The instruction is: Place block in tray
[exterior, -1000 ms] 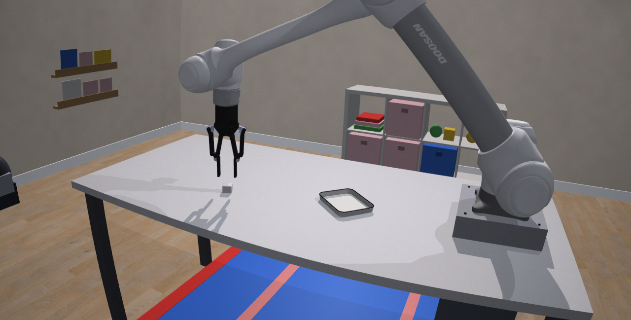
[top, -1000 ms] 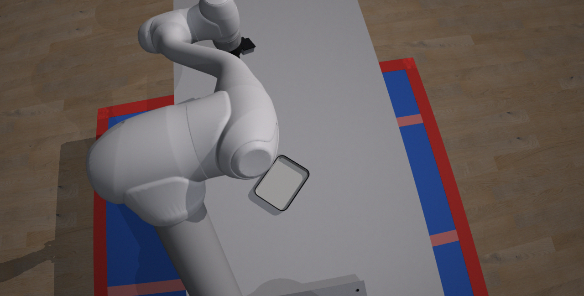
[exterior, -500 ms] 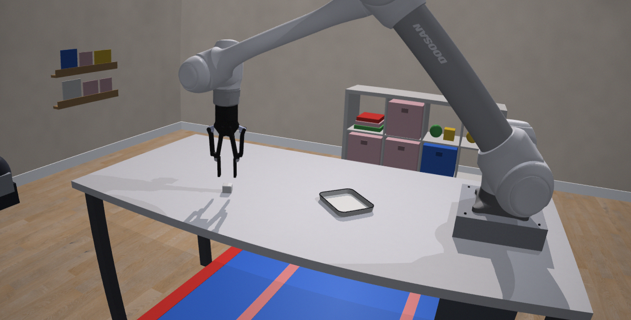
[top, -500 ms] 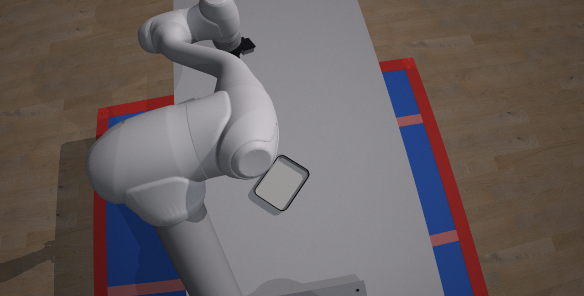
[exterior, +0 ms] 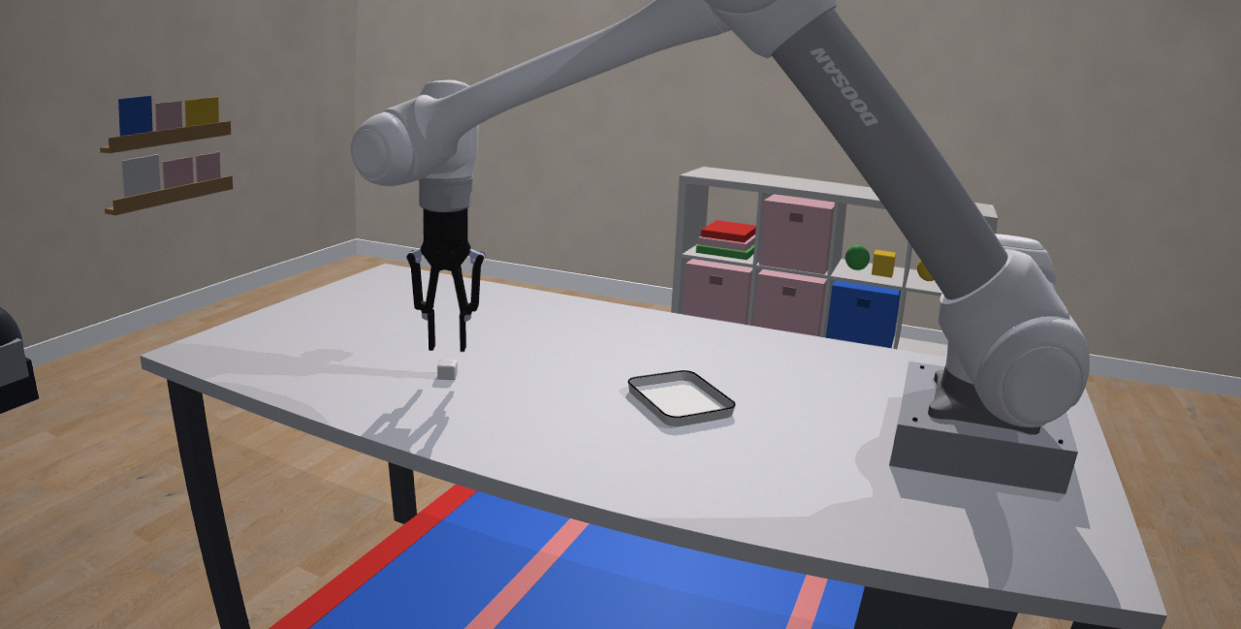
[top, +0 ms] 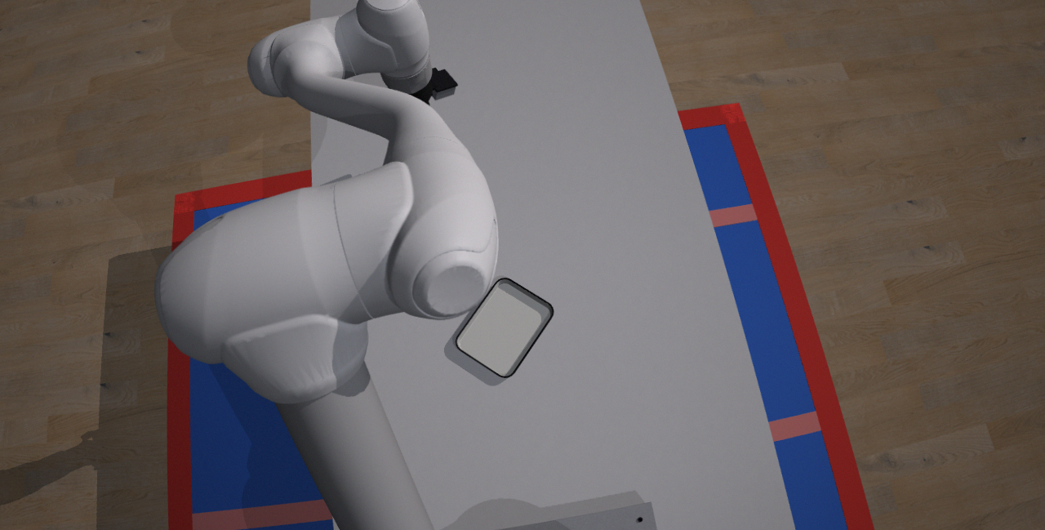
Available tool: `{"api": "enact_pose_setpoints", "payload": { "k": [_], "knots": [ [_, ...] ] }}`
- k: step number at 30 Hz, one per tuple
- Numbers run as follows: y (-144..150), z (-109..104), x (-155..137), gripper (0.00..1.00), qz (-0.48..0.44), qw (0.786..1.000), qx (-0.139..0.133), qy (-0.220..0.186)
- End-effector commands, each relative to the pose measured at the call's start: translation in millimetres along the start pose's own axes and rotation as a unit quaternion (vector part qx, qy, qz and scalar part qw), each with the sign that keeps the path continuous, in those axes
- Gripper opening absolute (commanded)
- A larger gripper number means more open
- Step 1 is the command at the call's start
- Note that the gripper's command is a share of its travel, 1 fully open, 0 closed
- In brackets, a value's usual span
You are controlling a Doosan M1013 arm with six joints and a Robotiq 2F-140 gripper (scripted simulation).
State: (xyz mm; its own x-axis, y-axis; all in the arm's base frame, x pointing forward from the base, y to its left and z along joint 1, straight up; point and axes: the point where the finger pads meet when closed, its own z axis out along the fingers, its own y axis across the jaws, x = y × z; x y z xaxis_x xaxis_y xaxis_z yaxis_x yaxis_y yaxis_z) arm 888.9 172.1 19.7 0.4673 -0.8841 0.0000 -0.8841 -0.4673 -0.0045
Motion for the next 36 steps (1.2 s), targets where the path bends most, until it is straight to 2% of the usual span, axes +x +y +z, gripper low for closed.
{"api": "enact_pose_setpoints", "payload": {
  "k": [1,17,36],
  "knots": [
    [-0.8,6.1,1.8,0.38,0.0,1.0,0.0,0.003],
    [-2.0,21.0,3.4,0.38,0.0,1.0,0.001,0.004],
    [-2.6,21.3,3.7,0.38,0.0,1.0,0.001,0.004]
  ]
}}
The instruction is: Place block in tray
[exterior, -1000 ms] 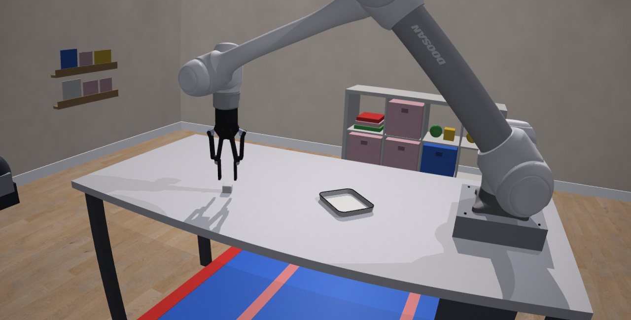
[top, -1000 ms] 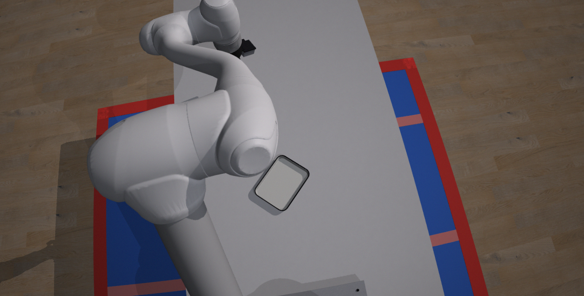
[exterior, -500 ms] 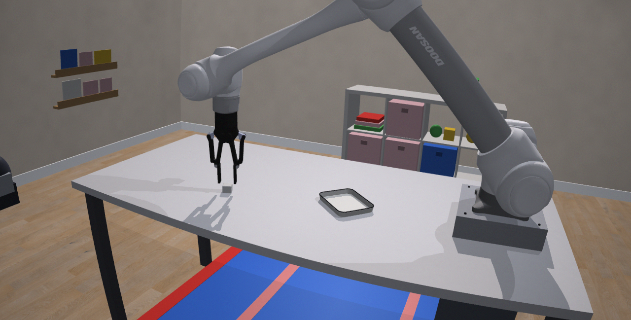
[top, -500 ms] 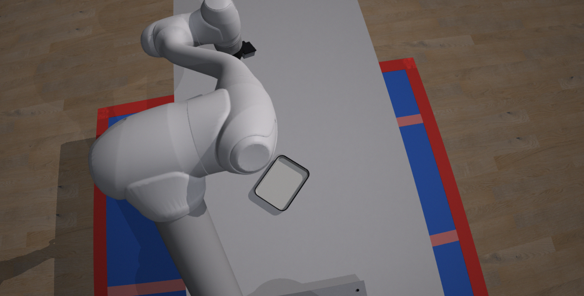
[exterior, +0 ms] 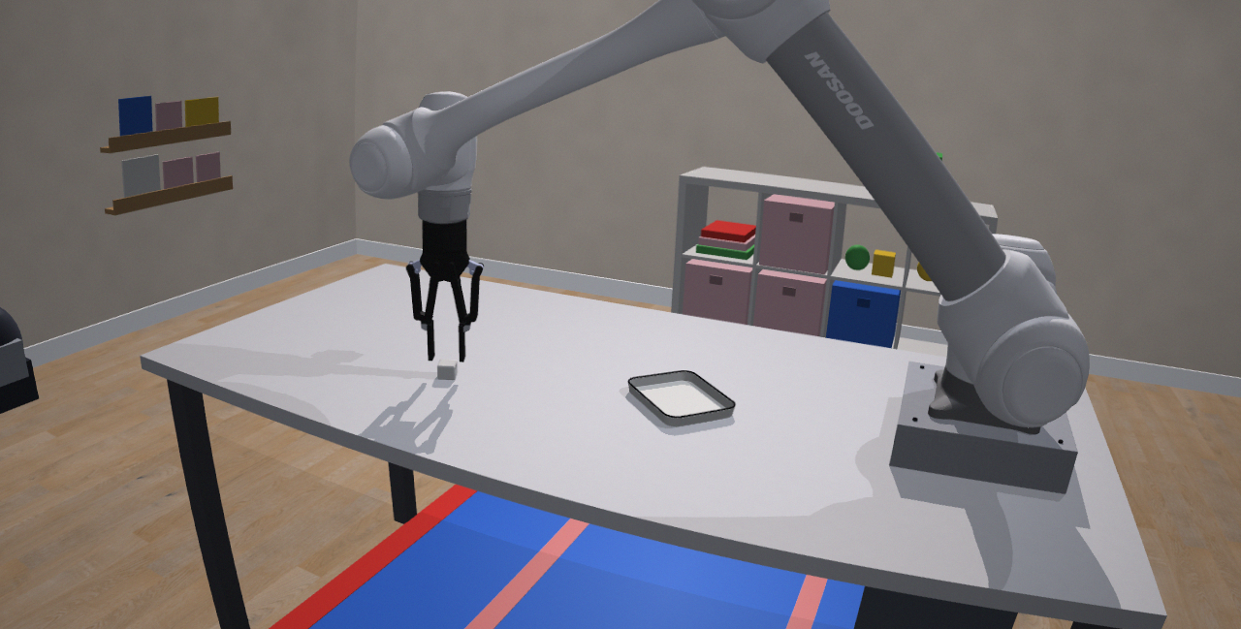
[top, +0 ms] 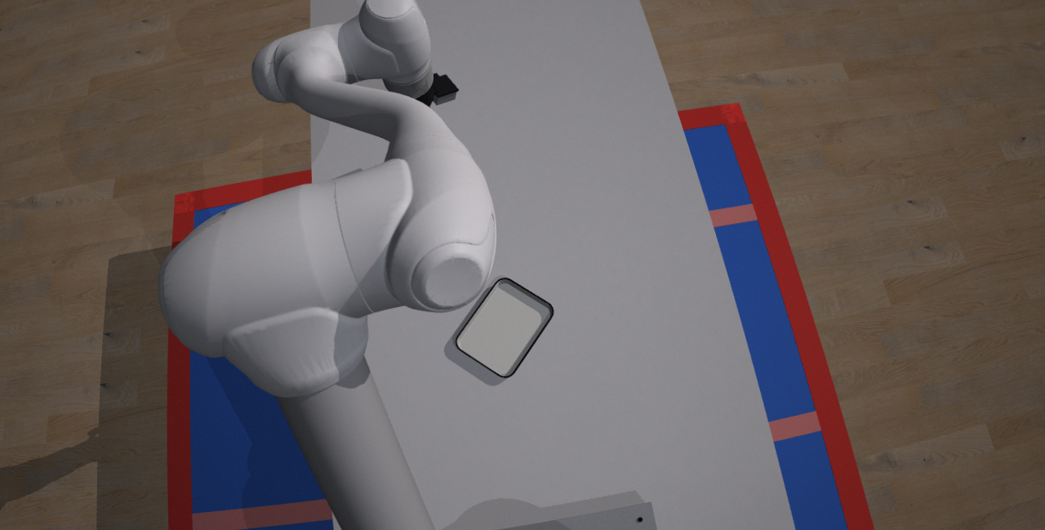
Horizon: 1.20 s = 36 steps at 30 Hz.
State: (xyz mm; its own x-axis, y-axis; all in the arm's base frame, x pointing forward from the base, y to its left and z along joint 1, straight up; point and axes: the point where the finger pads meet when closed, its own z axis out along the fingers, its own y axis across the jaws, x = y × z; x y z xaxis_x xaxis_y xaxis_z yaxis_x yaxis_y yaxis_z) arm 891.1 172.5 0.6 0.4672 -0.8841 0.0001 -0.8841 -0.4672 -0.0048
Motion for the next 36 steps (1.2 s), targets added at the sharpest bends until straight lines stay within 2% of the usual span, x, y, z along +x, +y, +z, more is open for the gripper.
{"api": "enact_pose_setpoints", "payload": {
  "k": [1,9,26,36],
  "knots": [
    [-0.6,2.2,3.0,0.38,0.0,1.0,0.001,0.004],
    [-0.1,4.2,2.8,0.38,0.0,1.0,0.001,0.004],
    [0.4,31.0,2.7,0.38,0.0,1.0,0.0,0.003],
    [-0.8,30.6,3.1,0.38,0.0,1.0,0.002,0.004]
  ]
}}
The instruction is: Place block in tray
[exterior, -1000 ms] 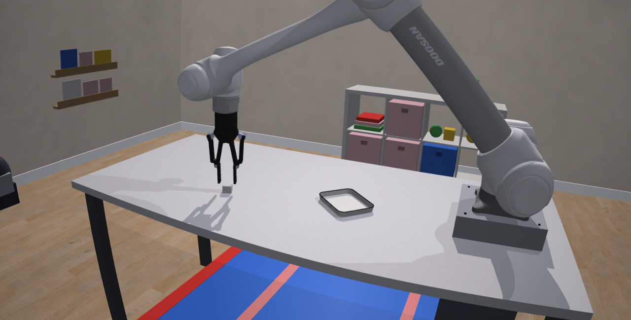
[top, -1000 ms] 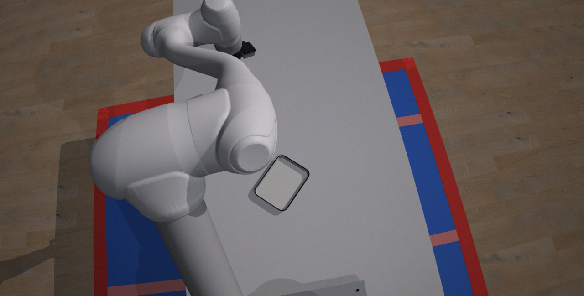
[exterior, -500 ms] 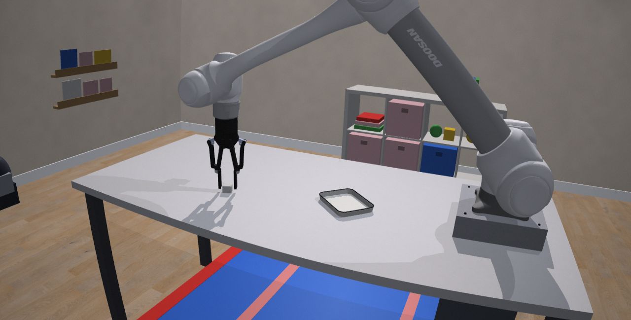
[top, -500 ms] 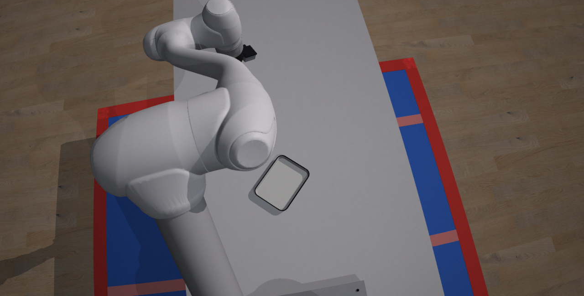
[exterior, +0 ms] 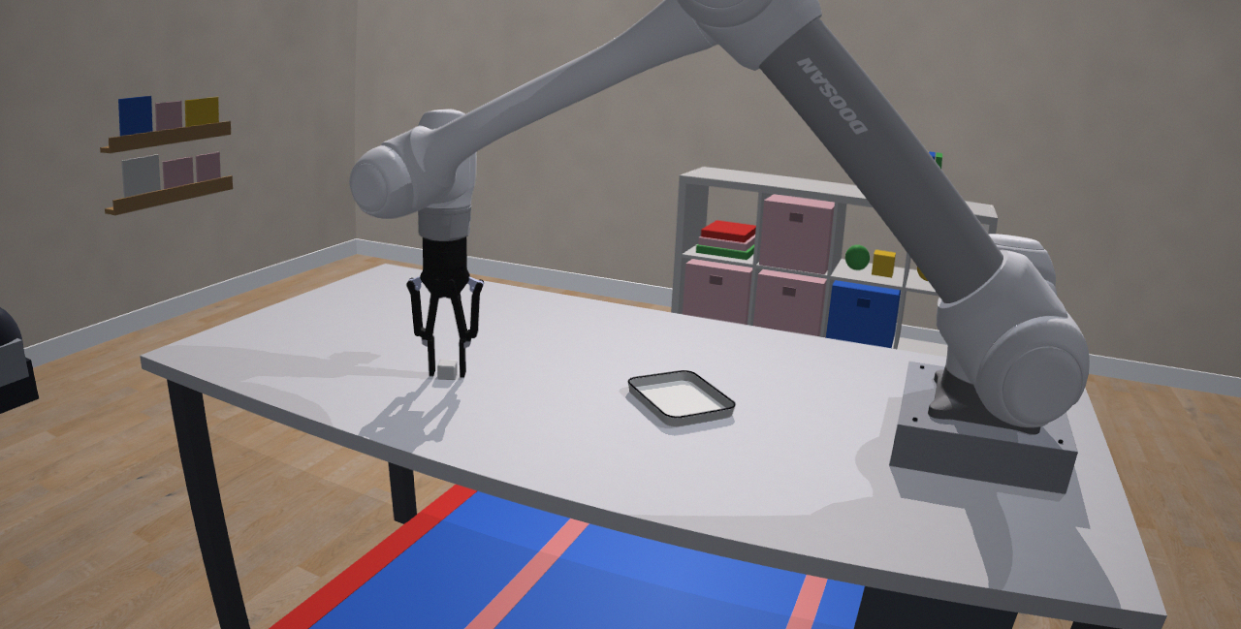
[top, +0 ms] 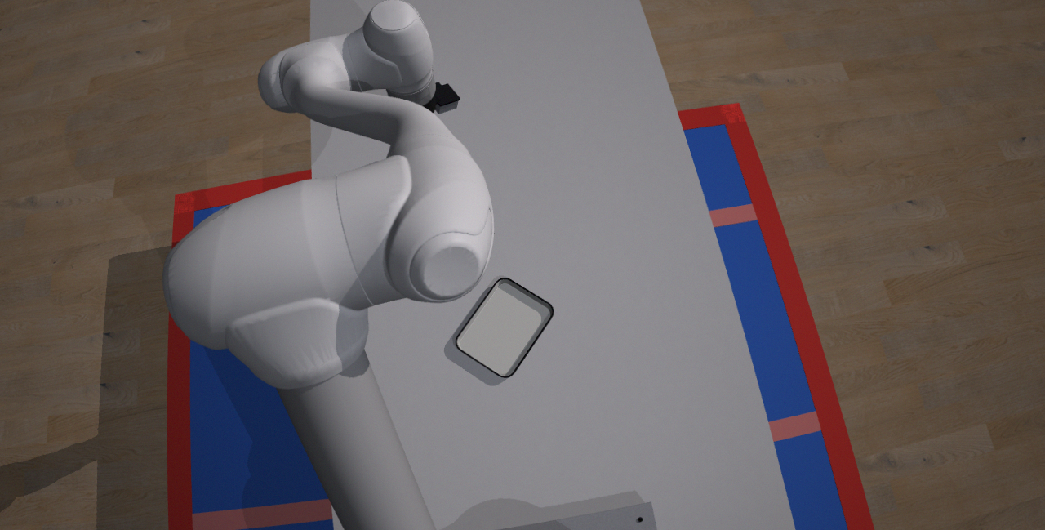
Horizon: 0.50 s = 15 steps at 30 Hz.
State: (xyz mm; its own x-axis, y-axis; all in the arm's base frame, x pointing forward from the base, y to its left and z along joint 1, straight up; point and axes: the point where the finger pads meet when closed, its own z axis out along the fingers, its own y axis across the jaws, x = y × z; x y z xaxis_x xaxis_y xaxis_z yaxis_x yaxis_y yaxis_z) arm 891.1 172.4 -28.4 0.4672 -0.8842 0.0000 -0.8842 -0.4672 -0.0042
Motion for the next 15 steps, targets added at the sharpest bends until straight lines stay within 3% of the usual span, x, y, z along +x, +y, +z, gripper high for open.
{"api": "enact_pose_setpoints", "payload": {
  "k": [1,6,7,15],
  "knots": [
    [-0.9,1.5,3.1,0.38,0.0,1.0,0.002,0.004],
    [-0.9,1.5,3.1,0.38,0.0,1.0,0.002,0.004],
    [-0.9,1.5,3.1,0.1,0.0,1.0,0.002,0.004],
    [-0.9,1.5,3.1,0.1,0.0,1.0,0.002,0.004]
  ]
}}
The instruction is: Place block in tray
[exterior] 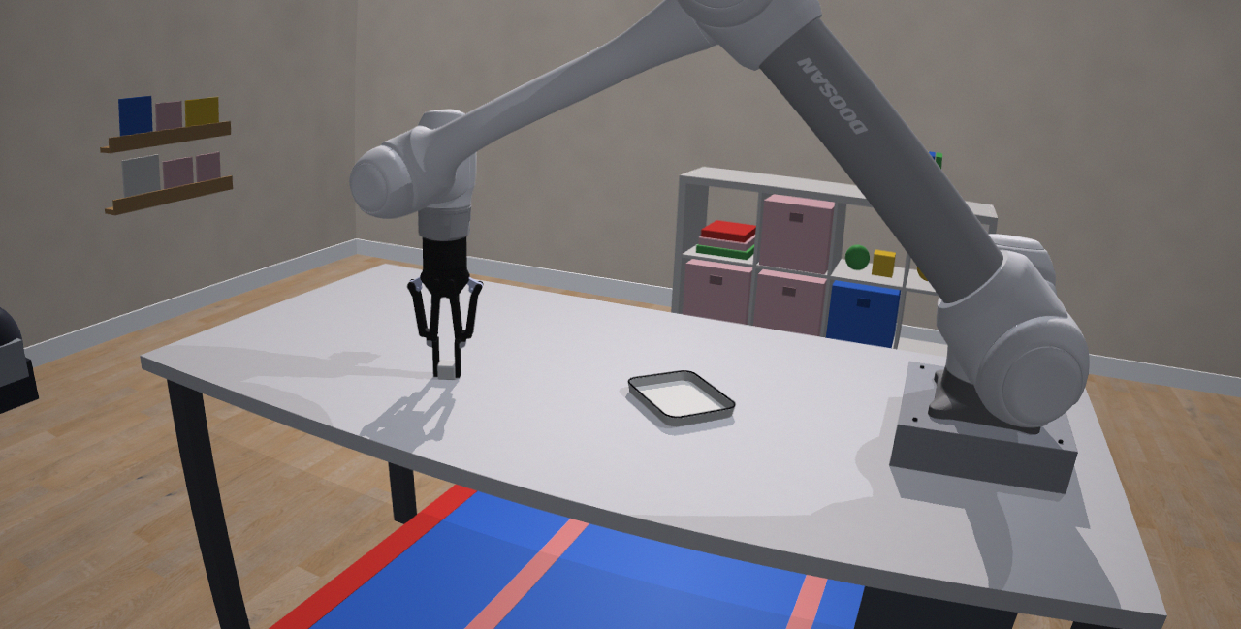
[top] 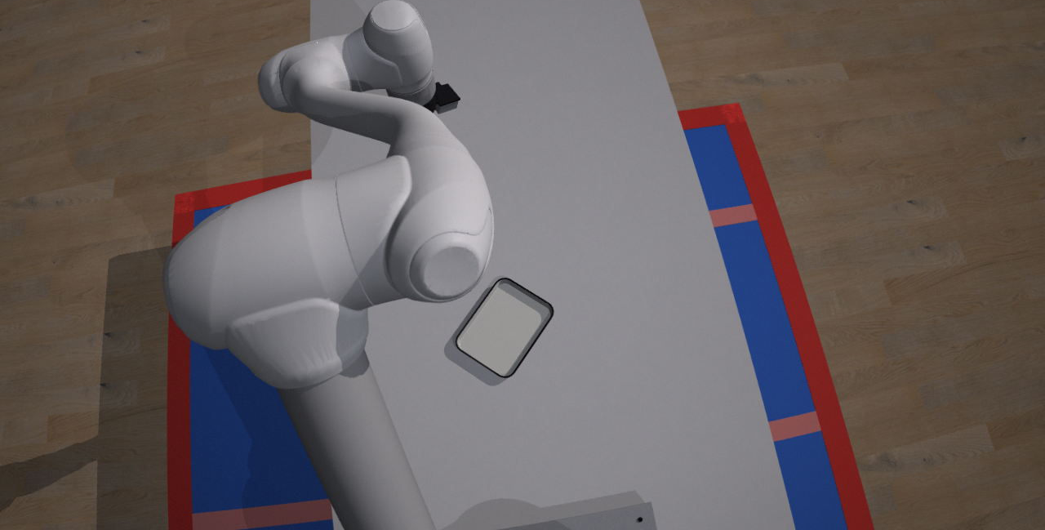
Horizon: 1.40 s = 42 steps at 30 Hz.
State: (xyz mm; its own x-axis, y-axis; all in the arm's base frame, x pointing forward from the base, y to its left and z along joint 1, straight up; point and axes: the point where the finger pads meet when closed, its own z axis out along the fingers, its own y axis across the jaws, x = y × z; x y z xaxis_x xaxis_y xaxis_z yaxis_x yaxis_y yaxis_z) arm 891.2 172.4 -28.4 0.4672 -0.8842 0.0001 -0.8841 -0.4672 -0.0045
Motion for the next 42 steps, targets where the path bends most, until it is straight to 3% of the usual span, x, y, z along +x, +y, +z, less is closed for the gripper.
{"api": "enact_pose_setpoints", "payload": {
  "k": [1,28,42],
  "knots": [
    [-0.8,1.6,3.0,0.1,0.0,1.0,0.002,0.004],
    [-0.9,1.1,3.1,0.1,0.0,1.0,0.002,0.004],
    [-1.5,-21.2,3.2,0.1,0.0,1.0,0.002,0.004]
  ]
}}
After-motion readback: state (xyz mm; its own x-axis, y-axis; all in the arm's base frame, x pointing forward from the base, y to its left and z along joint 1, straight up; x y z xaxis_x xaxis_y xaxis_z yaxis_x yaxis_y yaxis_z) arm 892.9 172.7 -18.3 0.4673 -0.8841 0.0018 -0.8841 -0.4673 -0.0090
